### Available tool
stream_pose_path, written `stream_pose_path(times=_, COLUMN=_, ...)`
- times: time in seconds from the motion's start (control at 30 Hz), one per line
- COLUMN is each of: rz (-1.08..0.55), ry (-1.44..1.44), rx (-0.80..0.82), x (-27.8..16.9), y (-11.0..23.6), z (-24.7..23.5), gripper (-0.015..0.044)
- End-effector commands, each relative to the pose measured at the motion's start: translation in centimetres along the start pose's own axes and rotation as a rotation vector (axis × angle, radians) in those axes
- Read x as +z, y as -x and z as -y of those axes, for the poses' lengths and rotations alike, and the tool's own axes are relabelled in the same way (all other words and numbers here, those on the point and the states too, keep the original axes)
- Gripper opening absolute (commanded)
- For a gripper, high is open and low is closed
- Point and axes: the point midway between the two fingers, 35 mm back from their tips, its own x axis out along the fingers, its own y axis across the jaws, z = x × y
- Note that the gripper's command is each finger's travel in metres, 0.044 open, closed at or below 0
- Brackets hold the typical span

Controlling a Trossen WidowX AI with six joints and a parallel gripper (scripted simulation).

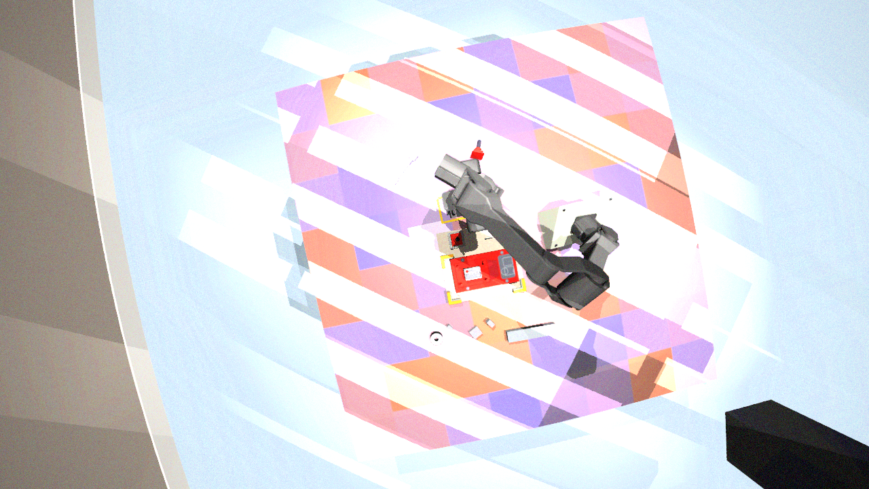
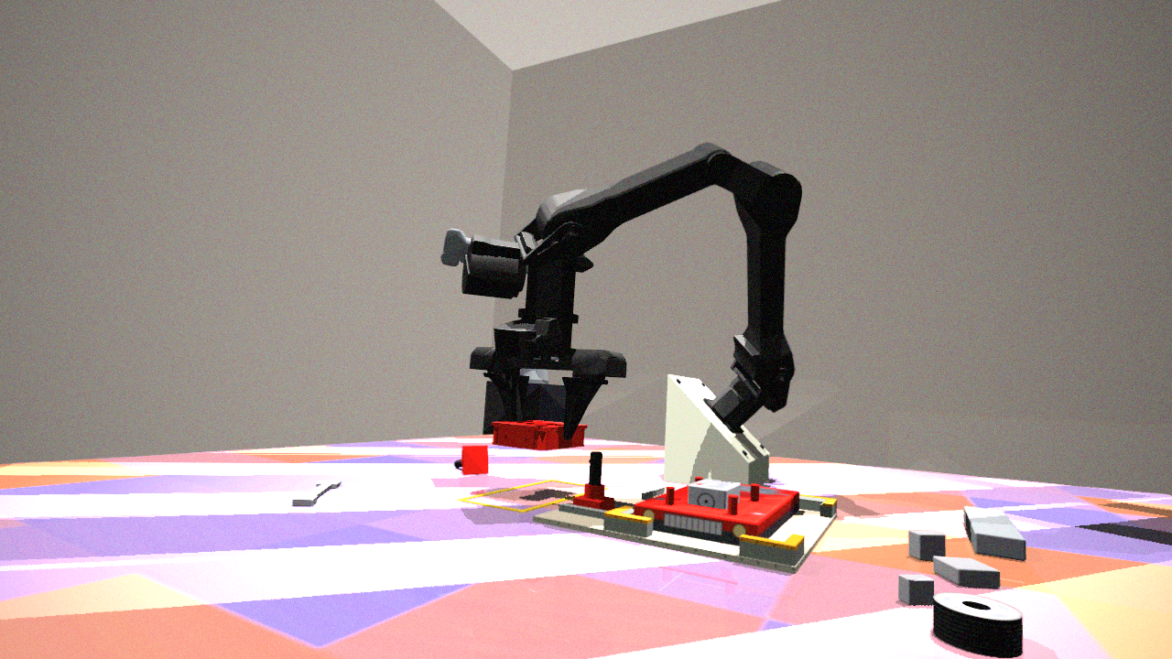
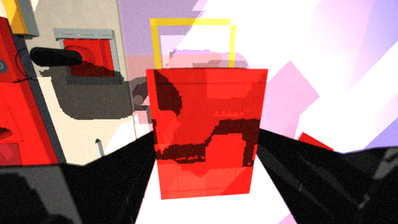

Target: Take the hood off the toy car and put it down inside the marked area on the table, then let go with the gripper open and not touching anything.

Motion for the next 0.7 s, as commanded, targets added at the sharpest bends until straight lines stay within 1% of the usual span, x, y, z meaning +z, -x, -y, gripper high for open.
stream_pose_path(times=0.0, rz=0.001, ry=-0.004, rx=0.004, x=0.0, y=-0.5, z=0.0, gripper=0.0)
stream_pose_path(times=0.67, rz=0.001, ry=-0.004, rx=0.005, x=-0.1, y=-2.3, z=-0.1, gripper=0.0)
